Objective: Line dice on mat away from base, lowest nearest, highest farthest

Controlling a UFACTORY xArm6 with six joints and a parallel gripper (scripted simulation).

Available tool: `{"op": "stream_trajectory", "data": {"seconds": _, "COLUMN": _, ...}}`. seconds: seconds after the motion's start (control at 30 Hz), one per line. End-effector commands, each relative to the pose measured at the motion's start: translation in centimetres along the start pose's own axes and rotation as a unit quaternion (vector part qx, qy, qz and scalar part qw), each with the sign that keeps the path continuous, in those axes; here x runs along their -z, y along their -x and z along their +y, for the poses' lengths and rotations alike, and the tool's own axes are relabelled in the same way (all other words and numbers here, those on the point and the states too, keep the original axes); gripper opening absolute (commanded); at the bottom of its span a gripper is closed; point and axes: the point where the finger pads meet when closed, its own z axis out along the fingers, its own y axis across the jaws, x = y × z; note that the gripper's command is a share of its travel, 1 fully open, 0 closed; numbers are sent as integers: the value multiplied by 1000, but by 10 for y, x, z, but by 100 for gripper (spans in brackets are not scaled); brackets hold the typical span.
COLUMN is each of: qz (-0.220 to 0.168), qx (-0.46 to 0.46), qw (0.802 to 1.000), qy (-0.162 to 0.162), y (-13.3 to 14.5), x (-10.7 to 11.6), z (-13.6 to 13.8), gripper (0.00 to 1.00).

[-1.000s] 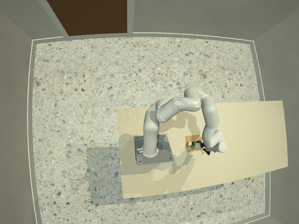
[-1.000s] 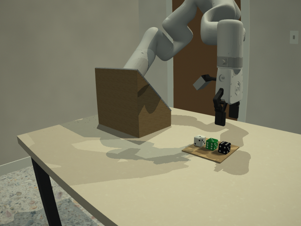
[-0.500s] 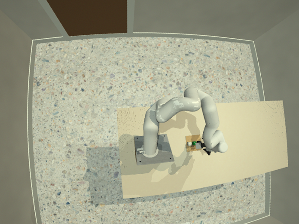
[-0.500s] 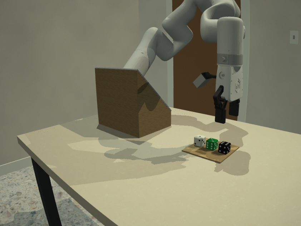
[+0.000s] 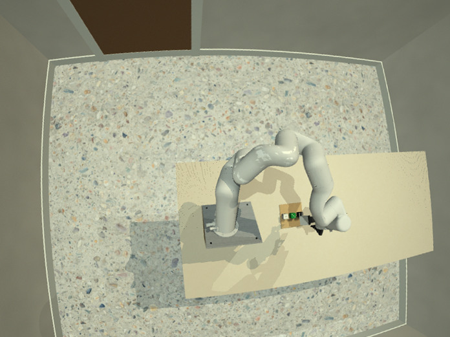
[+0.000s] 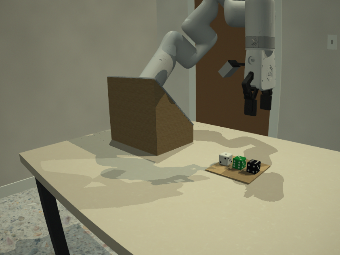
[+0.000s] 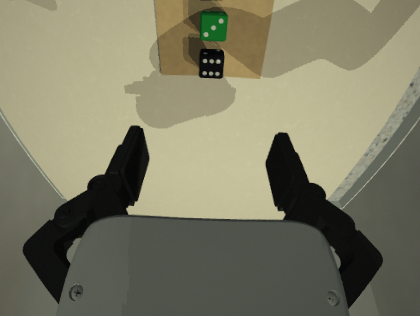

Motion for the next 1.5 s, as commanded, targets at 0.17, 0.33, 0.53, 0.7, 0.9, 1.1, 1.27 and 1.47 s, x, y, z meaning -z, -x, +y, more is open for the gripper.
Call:
{"op": "stream_trajectory", "data": {"seconds": 0.17, "qz": 0, "qx": 0, "qw": 1000, "qy": 0, "y": 0, "x": 18, "z": 0, "gripper": 100}}
{"op": "stream_trajectory", "data": {"seconds": 0.33, "qz": 0, "qx": 0, "qw": 1000, "qy": 0, "y": 0, "x": 18, "z": 0, "gripper": 100}}
{"op": "stream_trajectory", "data": {"seconds": 0.53, "qz": 0, "qx": 0, "qw": 1000, "qy": 0, "y": 0, "x": 18, "z": 0, "gripper": 100}}
{"op": "stream_trajectory", "data": {"seconds": 0.7, "qz": 0, "qx": 0, "qw": 1000, "qy": 0, "y": 0, "x": 18, "z": 0, "gripper": 100}}
{"op": "stream_trajectory", "data": {"seconds": 0.9, "qz": 0, "qx": 0, "qw": 1000, "qy": 0, "y": 0, "x": 18, "z": 0, "gripper": 100}}
{"op": "stream_trajectory", "data": {"seconds": 1.1, "qz": 0, "qx": 0, "qw": 1000, "qy": 0, "y": 0, "x": 18, "z": 0, "gripper": 100}}
{"op": "stream_trajectory", "data": {"seconds": 1.27, "qz": 0, "qx": 0, "qw": 1000, "qy": 0, "y": 0, "x": 18, "z": 0, "gripper": 100}}
{"op": "stream_trajectory", "data": {"seconds": 1.47, "qz": 0, "qx": 0, "qw": 1000, "qy": 0, "y": 0, "x": 18, "z": 0, "gripper": 100}}
